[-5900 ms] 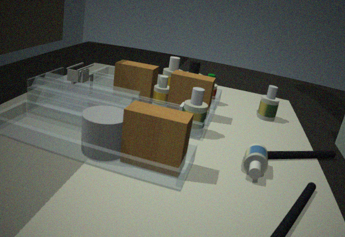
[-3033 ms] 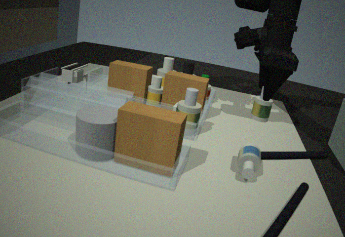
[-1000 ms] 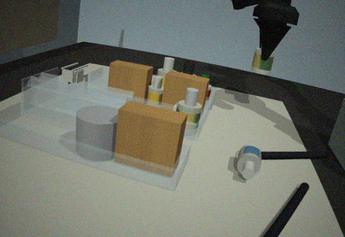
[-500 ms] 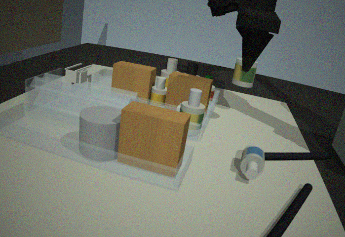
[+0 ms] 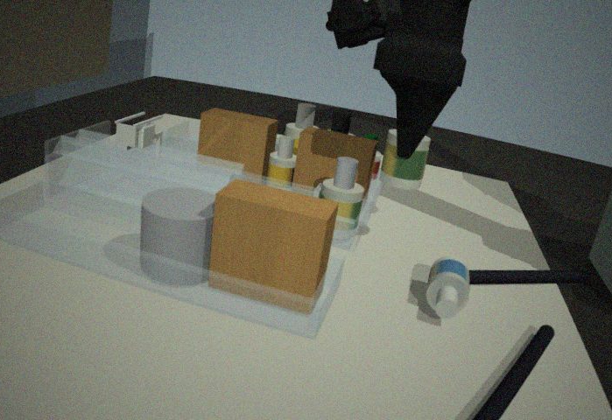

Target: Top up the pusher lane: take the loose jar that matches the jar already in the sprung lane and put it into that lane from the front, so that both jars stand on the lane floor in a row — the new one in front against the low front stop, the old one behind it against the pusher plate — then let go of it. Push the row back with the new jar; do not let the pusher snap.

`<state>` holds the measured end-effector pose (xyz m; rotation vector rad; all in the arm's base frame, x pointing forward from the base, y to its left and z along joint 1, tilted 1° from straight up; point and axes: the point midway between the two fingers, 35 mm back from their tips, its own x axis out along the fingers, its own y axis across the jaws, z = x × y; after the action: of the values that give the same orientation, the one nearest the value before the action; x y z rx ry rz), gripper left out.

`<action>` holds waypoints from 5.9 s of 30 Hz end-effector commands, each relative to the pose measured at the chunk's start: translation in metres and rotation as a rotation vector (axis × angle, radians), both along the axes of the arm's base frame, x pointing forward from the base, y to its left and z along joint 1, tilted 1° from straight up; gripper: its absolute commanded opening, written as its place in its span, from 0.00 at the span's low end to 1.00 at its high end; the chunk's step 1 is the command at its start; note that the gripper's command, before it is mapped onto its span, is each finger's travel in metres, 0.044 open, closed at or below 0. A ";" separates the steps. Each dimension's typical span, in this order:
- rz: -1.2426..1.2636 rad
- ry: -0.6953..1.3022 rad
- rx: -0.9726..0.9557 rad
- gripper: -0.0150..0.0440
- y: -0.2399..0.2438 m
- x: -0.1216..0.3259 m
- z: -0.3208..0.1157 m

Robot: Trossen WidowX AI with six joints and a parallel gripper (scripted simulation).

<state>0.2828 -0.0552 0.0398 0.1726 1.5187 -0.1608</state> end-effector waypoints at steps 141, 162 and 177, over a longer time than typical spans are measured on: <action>-0.012 -0.001 -0.008 0.25 0.000 0.054 -0.022; -0.012 -0.002 -0.008 0.25 -0.002 0.060 -0.019; -0.012 -0.002 -0.008 0.25 -0.002 0.060 -0.020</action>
<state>0.3336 -0.0548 0.0158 0.1845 1.5504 -0.1737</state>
